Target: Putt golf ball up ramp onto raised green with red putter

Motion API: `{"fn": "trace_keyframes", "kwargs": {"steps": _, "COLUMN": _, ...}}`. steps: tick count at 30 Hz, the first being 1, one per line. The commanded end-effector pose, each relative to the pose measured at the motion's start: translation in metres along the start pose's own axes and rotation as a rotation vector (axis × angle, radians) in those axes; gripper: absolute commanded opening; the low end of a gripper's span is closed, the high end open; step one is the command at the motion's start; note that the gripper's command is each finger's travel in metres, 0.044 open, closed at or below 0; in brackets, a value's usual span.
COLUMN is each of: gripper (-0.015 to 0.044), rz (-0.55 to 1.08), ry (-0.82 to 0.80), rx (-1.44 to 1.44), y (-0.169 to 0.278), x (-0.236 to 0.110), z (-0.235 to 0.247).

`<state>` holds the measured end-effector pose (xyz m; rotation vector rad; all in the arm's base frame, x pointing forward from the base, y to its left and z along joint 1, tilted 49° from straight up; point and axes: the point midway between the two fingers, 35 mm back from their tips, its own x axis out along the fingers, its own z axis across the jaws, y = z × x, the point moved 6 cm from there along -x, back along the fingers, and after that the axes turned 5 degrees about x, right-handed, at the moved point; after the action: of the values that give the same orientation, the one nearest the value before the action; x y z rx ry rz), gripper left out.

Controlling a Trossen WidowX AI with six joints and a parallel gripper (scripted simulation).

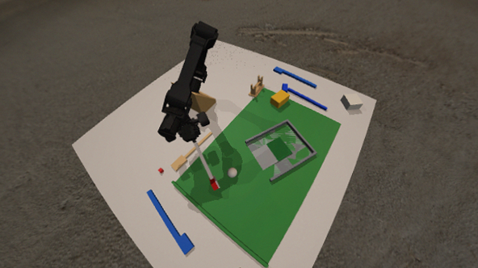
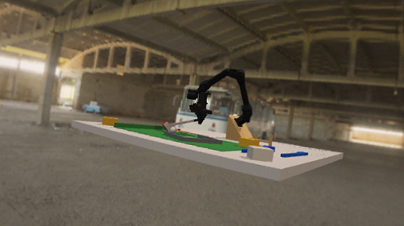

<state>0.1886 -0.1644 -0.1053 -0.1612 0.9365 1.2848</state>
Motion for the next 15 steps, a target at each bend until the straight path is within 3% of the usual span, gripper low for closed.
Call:
{"fn": "trace_keyframes", "kwargs": {"steps": 1, "gripper": 0.0000, "rz": -0.007, "ry": 0.005, "rx": -0.004, "y": -0.002, "x": -0.001, "z": -0.007}}
{"fn": "trace_keyframes", "kwargs": {"steps": 8, "gripper": 0.0000, "rz": -0.004, "ry": 0.001, "rx": 0.002, "y": -0.001, "x": -0.001, "z": 0.004}}
{"fn": "trace_keyframes", "kwargs": {"steps": 15, "gripper": 0.0000, "rz": -0.009, "ry": 0.005, "rx": 0.000, "y": 0.001, "x": -0.004, "z": 0.090}}
